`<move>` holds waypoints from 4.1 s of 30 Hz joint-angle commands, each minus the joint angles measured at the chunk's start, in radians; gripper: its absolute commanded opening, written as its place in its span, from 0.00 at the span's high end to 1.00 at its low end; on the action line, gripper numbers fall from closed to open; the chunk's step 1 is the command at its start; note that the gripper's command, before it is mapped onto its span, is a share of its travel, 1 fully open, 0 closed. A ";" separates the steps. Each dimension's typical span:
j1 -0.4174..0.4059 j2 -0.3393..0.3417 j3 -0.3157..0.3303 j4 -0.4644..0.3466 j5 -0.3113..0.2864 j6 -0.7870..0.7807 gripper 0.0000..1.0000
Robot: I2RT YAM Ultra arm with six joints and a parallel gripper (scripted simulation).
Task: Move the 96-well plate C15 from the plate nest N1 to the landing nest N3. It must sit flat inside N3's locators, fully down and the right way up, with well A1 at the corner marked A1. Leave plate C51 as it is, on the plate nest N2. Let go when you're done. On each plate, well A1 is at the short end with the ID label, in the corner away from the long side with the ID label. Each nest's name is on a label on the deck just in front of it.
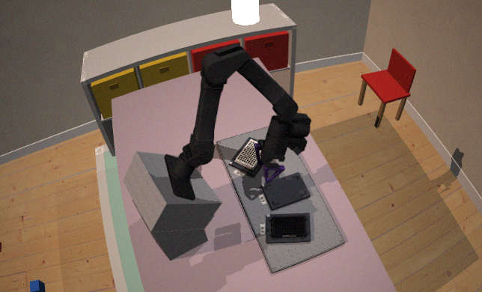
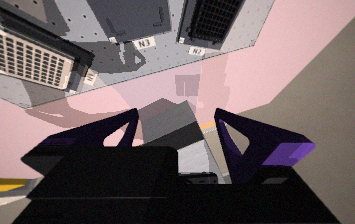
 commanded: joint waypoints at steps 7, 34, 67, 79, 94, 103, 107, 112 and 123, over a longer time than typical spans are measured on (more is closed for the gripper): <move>0.036 -0.068 0.050 -0.169 0.011 -0.028 0.00; 0.293 -0.013 0.000 -0.012 0.086 -0.122 0.00; 0.604 0.154 -0.056 0.427 0.190 -0.177 0.00; 0.710 0.183 -0.082 0.588 0.223 -0.204 0.00; 0.793 0.239 -0.025 0.681 0.266 -0.177 0.00; 0.800 0.243 -0.026 0.672 0.263 -0.179 0.00; 0.800 0.243 -0.026 0.672 0.263 -0.179 0.00; 0.800 0.243 -0.026 0.672 0.263 -0.179 0.00; 0.800 0.243 -0.026 0.672 0.263 -0.179 0.00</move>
